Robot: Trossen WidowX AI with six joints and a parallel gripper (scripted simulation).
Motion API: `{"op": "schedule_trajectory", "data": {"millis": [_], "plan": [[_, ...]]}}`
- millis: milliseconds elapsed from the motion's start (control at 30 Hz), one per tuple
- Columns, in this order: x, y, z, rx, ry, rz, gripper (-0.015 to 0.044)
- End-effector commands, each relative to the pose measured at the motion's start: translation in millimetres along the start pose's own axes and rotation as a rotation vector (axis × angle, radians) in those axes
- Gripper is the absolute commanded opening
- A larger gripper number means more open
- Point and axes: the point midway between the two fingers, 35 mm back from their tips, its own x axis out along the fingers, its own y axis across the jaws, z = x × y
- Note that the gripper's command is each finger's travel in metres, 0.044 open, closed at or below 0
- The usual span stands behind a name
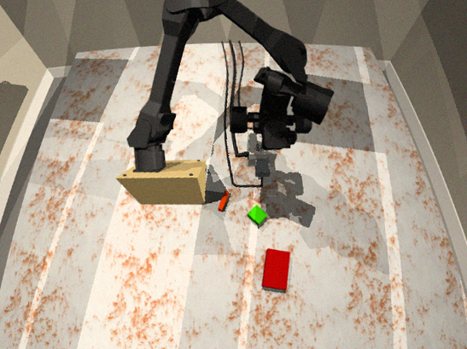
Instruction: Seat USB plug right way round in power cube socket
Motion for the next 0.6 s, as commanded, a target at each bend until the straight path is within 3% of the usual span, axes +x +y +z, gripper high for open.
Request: {"op": "schedule_trajectory", "data": {"millis": [0, 567], "plan": [[0.9, -0.2, -1.0, 0.000, 0.010, 0.000, 0.0000], [3.0, -0.5, -2.2, 0.001, 0.026, 0.000, 0.0000]]}}
